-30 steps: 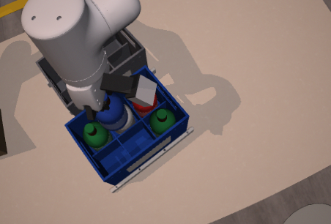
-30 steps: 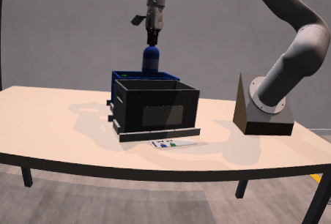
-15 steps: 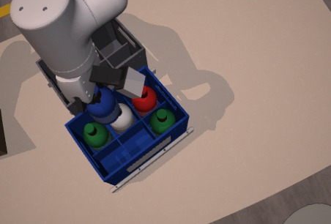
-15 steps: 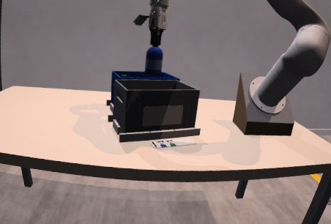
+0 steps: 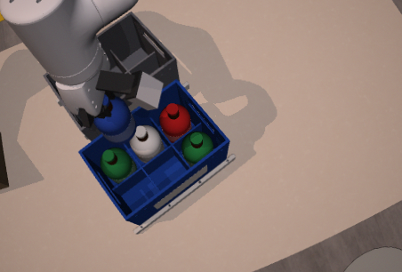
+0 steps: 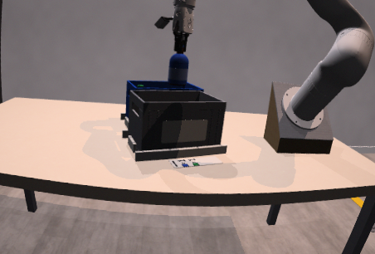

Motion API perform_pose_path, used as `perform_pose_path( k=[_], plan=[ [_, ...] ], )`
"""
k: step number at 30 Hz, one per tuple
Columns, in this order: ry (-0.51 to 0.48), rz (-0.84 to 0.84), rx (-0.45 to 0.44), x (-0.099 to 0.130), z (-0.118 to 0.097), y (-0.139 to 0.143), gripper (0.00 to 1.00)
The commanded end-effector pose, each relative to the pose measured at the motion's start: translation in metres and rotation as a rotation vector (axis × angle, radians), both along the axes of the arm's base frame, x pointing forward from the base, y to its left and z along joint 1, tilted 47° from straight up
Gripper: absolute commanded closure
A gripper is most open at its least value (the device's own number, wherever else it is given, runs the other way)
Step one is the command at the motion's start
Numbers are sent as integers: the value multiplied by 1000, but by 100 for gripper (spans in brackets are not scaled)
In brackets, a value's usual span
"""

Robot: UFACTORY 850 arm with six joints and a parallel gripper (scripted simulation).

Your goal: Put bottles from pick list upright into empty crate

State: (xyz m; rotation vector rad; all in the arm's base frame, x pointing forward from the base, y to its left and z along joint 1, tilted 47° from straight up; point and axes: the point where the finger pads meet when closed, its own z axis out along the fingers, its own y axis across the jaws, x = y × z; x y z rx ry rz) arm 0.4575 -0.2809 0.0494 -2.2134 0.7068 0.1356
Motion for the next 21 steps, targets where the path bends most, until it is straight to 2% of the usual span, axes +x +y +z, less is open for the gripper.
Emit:
perform_pose_path(
  k=[1, 21],
  plan=[
    [-2, -1, -2, -3, 6, 4, 100],
    [-2, -1, -2, -20, 27, 28, 100]
  ],
)
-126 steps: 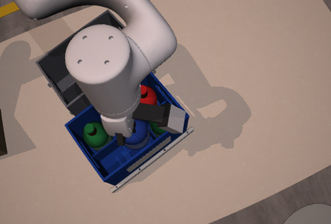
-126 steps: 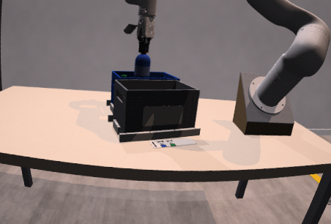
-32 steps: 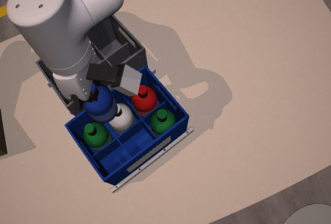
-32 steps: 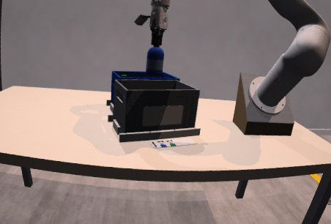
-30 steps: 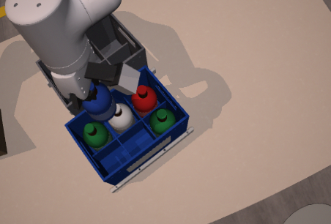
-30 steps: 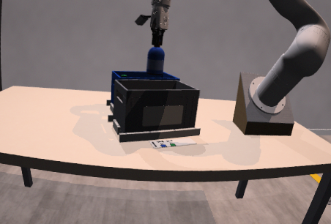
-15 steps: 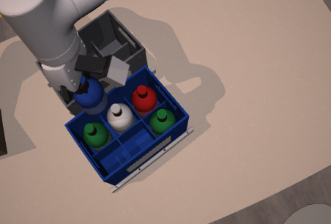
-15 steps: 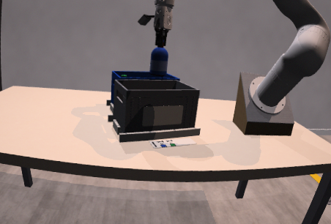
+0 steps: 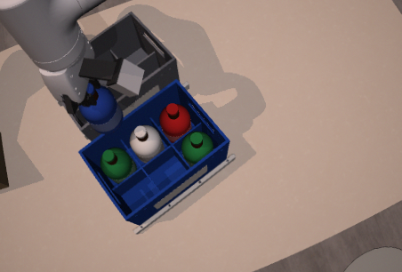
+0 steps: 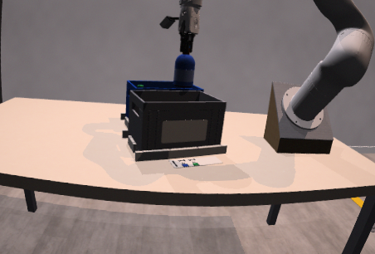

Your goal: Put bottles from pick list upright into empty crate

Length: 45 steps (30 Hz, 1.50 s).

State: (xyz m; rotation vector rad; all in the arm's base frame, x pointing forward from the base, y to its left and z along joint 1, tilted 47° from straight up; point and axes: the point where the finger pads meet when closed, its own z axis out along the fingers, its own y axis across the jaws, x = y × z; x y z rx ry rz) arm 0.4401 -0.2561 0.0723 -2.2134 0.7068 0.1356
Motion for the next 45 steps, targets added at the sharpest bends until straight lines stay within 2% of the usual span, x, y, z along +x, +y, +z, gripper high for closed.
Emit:
perform_pose_path(
  k=[1, 37, 45],
  plan=[
    [-2, -1, -2, -3, 6, 4, 100],
    [-1, -1, -2, -34, 46, 48, 100],
    [-1, -1, -2, -34, 46, 48, 100]
  ],
)
